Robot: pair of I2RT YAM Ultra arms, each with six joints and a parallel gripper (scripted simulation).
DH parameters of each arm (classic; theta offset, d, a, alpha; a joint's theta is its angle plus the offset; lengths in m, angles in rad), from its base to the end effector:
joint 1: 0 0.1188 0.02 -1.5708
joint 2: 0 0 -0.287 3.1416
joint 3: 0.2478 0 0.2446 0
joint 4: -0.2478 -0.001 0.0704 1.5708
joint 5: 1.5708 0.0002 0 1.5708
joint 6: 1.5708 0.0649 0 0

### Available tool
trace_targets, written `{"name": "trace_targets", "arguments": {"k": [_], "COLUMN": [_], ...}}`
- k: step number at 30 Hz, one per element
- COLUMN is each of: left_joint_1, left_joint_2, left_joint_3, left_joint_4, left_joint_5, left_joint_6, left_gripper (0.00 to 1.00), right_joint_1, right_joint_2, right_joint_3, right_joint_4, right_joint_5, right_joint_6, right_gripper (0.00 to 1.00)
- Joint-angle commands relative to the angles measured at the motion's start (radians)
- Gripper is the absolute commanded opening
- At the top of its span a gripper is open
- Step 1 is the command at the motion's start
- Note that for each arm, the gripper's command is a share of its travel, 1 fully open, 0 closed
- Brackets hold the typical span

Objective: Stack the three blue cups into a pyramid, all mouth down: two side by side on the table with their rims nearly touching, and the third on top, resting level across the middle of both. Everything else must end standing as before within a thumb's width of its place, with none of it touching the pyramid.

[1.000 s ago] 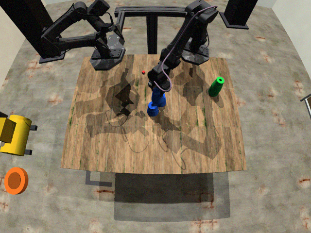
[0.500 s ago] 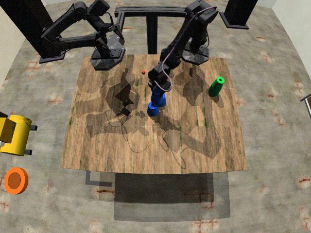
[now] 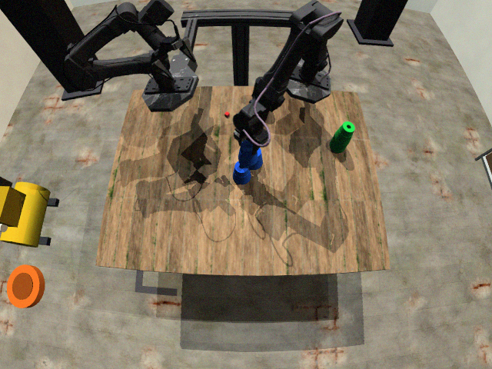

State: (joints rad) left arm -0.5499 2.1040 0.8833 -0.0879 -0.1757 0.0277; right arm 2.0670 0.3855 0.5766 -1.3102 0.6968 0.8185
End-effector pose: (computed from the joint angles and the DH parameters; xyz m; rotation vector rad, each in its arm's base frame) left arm 0.2948 -0.1662 0.0340 0.7773 2.7319 0.1450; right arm 0.0225 0.0438 0.2225 -1.2222 2.0343 0.4293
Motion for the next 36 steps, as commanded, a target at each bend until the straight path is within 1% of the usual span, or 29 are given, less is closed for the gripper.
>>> {"name": "trace_targets", "arguments": {"k": [1, 24, 36], "left_joint_1": [-0.011, 0.006, 0.009], "left_joint_2": [0.015, 0.04, 0.051], "left_joint_3": [0.015, -0.02, -0.016], "left_joint_4": [0.032, 0.082, 0.096], "left_joint_5": [-0.001, 0.01, 0.01], "left_joint_6": [0.003, 0.019, 0.018], "left_gripper": [0.0, 0.0, 0.0], "right_joint_1": [0.01, 0.01, 0.01], "right_joint_2": [-0.012, -0.012, -0.012], "right_joint_3": [0.002, 0.002, 0.002], "right_joint_4": [-0.008, -0.008, -0.008], "right_joint_5": [0.024, 0.024, 0.024], "right_joint_6": [0.007, 0.007, 0.007], "right_gripper": [1.0, 1.0, 1.0]}}
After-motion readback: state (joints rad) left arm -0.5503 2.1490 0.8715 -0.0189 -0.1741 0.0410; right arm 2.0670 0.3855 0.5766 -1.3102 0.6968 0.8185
